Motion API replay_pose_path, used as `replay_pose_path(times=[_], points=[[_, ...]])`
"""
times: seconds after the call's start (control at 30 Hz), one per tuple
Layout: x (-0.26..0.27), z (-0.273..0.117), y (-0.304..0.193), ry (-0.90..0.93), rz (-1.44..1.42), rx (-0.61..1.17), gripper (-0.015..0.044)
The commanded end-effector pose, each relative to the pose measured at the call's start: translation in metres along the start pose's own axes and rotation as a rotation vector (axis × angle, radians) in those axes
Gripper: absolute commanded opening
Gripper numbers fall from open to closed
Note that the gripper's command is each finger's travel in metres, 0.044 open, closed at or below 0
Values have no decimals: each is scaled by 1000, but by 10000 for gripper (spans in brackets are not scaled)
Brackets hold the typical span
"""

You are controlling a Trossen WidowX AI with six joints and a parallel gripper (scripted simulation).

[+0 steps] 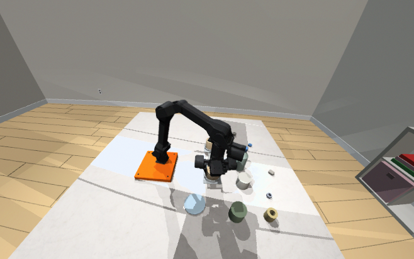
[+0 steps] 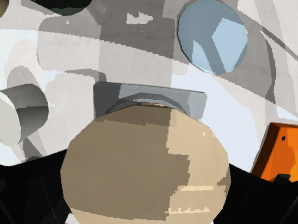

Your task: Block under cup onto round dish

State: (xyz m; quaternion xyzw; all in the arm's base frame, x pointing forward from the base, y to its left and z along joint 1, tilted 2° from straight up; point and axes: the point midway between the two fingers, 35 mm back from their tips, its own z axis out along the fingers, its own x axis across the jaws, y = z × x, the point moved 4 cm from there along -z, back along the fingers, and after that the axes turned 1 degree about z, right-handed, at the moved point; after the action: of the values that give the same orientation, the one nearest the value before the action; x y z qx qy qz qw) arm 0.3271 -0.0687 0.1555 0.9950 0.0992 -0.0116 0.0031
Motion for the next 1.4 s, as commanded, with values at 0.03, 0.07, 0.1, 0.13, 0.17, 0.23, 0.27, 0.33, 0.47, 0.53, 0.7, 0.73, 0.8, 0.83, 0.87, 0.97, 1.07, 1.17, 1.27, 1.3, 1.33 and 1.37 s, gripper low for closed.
replay_pose_path(times=[0.03,0.07,0.1,0.13,0.17,0.23,0.27,0.33,0.47,0.53,0.7,0.73,0.8,0.83,0.87,0.97,1.07,1.17,1.27,1.3,1.33,1.37], points=[[3,-11,6,23,13,-28,0],[3,-13,6,23,13,-28,0],[3,-14,6,23,13,-28,0],[3,-15,6,23,13,-28,0],[3,-16,6,23,13,-28,0],[3,-19,6,23,13,-28,0],[3,-20,6,23,13,-28,0],[2,-23,5,23,13,-28,0],[2,-28,5,23,13,-28,0],[2,-31,5,23,13,-28,0],[1,-37,4,23,13,-28,0],[1,-39,4,23,13,-28,0],[0,-41,4,23,13,-28,0],[0,-42,4,23,13,-28,0],[0,-44,4,23,13,-28,0],[-1,-48,4,23,13,-28,0],[-1,-51,3,23,13,-27,0],[-2,-55,3,23,13,-27,0],[-3,-59,2,23,13,-27,0],[-3,-60,2,23,13,-27,0],[-3,-62,2,23,13,-27,0],[-4,-63,2,23,13,-27,0]])
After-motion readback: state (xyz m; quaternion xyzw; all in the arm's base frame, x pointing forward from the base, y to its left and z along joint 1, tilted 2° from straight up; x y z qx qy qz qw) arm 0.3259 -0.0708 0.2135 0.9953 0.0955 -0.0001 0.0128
